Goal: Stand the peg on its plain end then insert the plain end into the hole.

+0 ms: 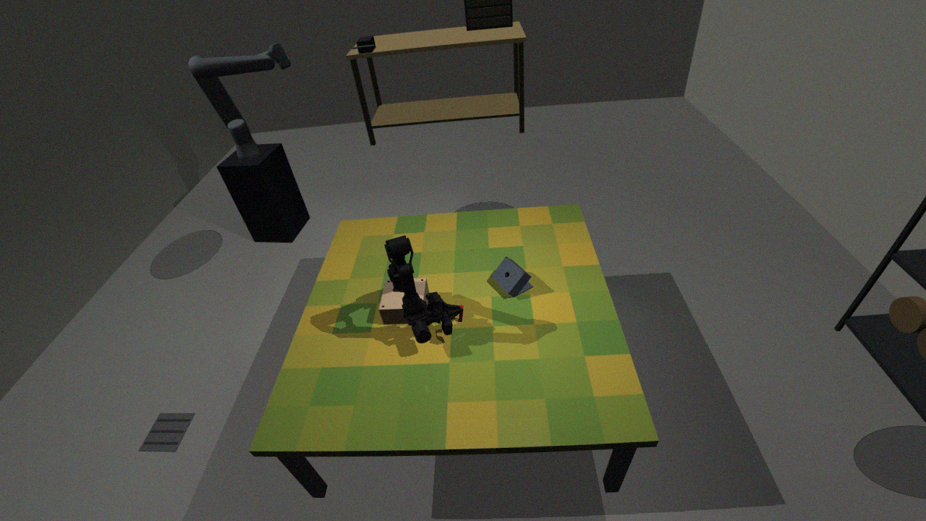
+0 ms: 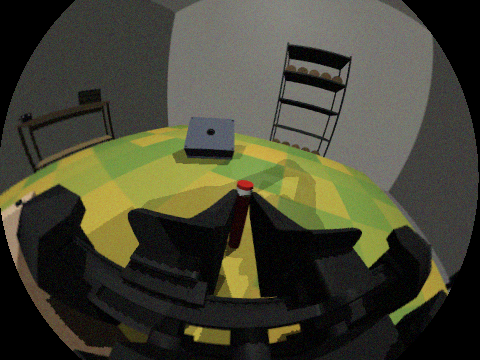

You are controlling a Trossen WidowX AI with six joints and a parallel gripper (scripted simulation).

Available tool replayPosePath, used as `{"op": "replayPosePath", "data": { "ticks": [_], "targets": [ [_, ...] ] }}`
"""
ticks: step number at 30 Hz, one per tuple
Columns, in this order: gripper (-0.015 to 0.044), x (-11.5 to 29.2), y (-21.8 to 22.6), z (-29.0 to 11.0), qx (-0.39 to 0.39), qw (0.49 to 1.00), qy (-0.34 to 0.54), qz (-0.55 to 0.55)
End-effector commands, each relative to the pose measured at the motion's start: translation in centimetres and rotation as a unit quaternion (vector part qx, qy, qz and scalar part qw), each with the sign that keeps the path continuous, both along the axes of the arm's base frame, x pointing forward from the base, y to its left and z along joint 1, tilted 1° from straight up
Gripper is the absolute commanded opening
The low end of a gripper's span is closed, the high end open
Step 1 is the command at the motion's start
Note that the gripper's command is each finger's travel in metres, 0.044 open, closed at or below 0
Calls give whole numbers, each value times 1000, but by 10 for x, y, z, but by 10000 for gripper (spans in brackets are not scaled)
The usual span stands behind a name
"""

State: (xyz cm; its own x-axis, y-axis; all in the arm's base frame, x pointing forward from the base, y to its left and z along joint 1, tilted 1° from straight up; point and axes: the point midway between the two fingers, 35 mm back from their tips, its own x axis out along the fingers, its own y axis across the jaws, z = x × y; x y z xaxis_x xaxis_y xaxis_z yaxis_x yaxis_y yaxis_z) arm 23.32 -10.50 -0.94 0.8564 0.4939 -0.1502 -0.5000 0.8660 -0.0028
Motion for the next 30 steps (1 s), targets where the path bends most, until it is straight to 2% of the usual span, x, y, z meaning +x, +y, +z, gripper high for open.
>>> {"op": "replayPosePath", "data": {
  "ticks": [1,30],
  "targets": [
    [51,-1,-1,-1,0,1000,0,0],
    [51,-9,2,-3,5,1000,-13,3]
  ]
}}
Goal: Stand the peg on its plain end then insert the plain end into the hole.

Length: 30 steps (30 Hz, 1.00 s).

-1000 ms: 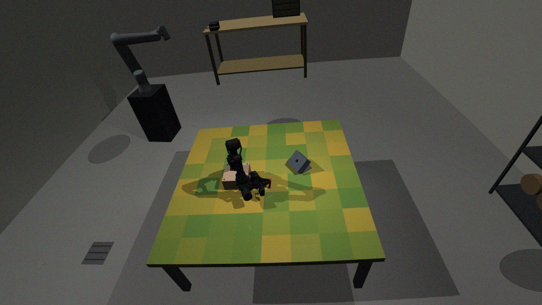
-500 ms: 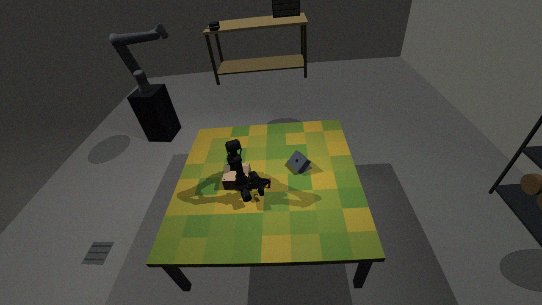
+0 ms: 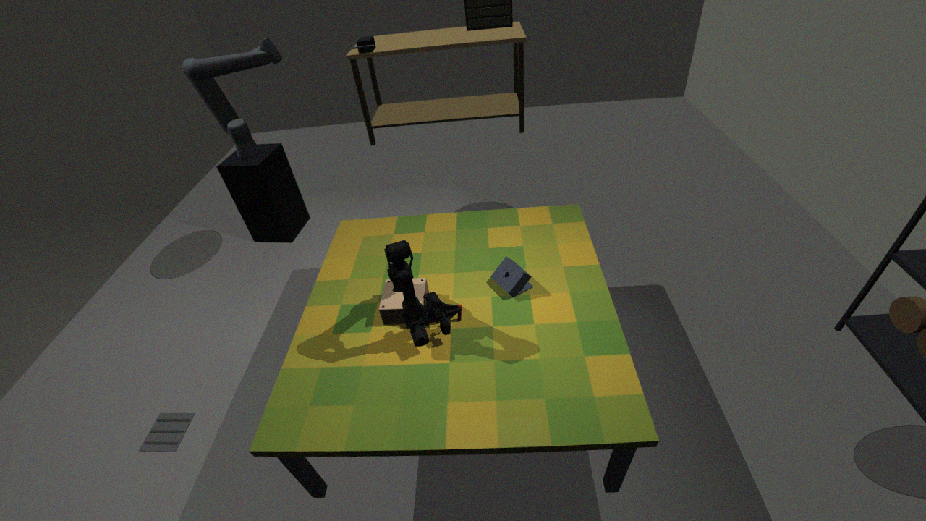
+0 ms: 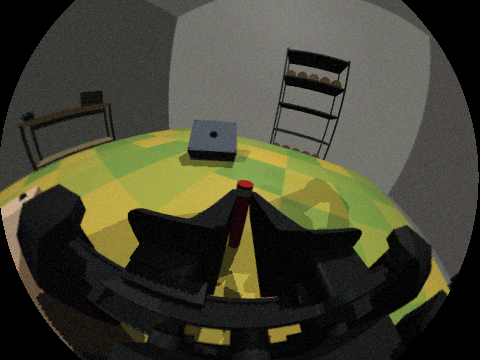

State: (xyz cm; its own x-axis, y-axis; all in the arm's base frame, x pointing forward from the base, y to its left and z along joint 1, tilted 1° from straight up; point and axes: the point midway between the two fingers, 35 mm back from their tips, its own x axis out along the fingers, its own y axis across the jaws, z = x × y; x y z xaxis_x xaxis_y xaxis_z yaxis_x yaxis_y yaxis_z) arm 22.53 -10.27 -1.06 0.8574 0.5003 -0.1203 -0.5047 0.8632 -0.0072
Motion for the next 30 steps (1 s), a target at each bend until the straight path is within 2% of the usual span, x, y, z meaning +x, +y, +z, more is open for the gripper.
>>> {"op": "replayPosePath", "data": {
  "ticks": [1,7,10,30],
  "targets": [
    [51,-1,-1,-1,0,1000,0,0],
    [56,-1,0,0,1,1000,-3,0],
    [130,-2,0,0,1,1000,-3,0],
    [130,-2,0,0,1,1000,-3,0]
  ]
}}
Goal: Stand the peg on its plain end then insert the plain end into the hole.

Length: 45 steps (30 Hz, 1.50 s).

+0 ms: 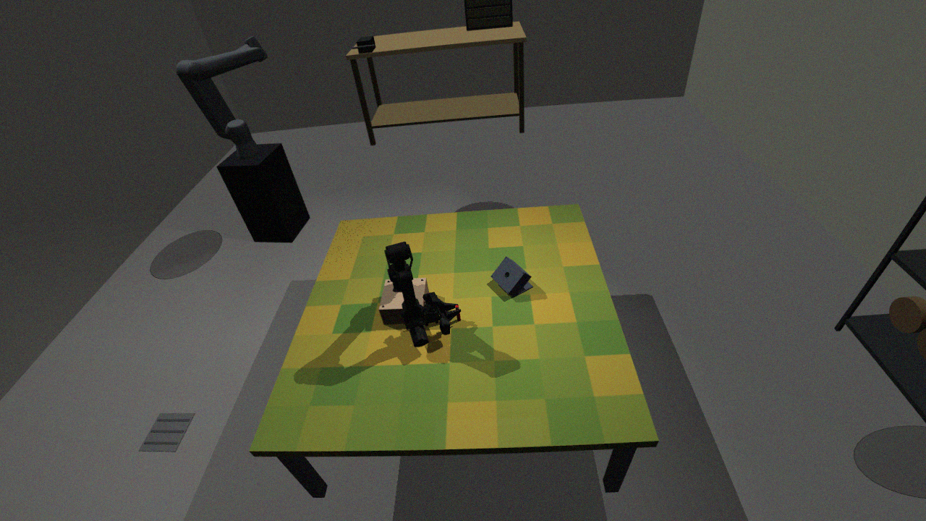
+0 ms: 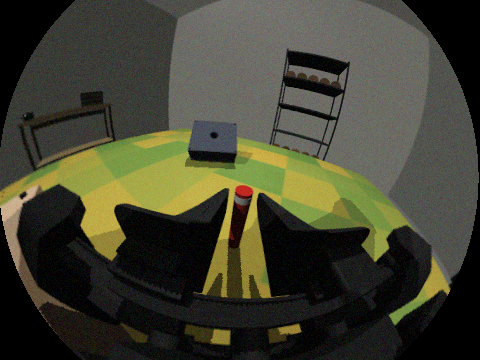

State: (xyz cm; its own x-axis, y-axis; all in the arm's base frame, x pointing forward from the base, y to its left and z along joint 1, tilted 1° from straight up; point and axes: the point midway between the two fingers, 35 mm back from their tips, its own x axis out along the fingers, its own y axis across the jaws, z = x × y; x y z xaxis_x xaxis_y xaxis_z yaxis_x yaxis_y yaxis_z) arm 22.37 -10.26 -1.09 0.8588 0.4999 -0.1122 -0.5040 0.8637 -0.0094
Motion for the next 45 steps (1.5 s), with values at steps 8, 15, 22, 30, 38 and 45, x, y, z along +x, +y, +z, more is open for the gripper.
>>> {"op": "replayPosePath", "data": {
  "ticks": [8,15,22,30,38,45],
  "targets": [
    [130,0,0,0,0,1000,1,0],
    [130,0,0,0,0,1000,1,0],
    [130,0,0,0,0,1000,1,0],
    [314,0,0,0,0,1000,1,0],
    [440,0,0,0,0,1000,1,0],
    [440,3,-8,28,0,1000,0,0]
  ]
}}
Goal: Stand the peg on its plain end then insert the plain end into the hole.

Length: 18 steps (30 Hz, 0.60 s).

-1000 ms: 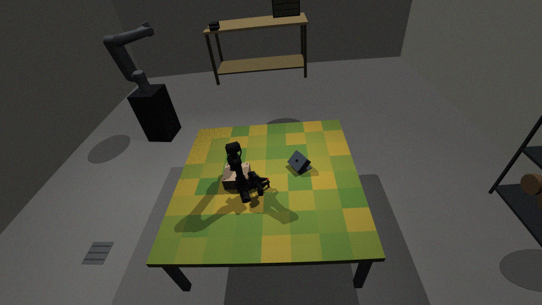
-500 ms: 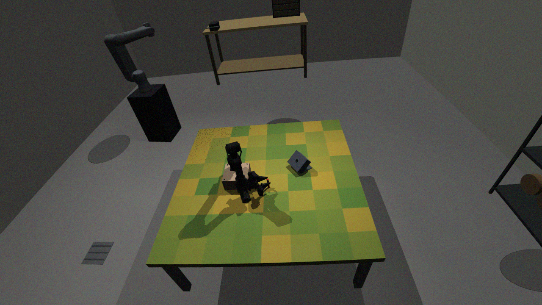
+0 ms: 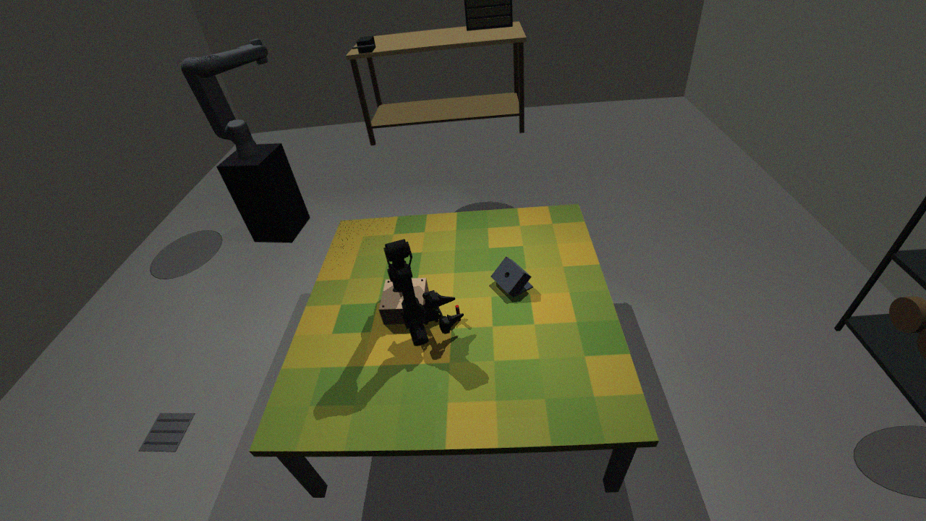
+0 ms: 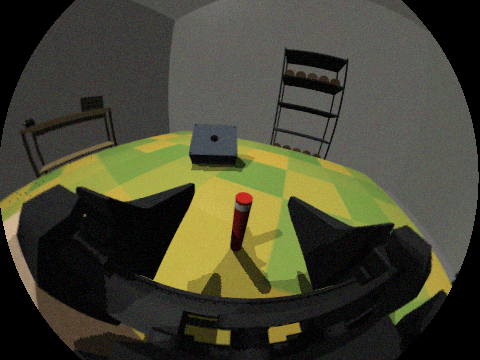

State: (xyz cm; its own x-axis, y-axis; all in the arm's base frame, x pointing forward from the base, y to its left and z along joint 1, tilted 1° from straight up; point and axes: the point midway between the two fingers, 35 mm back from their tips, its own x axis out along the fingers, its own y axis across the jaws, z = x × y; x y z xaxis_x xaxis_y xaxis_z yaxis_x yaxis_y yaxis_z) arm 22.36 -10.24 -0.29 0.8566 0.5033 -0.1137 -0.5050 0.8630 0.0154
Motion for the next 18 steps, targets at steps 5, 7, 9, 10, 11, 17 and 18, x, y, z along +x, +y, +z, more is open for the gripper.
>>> {"op": "replayPosePath", "data": {
  "ticks": [5,7,9,10,11,17,18],
  "targets": [
    [440,5,-13,81,-11,1000,-7,0],
    [440,3,-11,107,-12,1000,-7,-1],
    [440,0,-6,133,-11,1000,-7,-1],
    [440,-1,-3,144,-11,1000,-7,-1],
    [440,-2,-1,150,-11,1000,-7,-1],
    [440,-3,0,153,-11,1000,-7,-1],
    [440,-3,0,152,-11,1000,-5,1]
  ]
}}
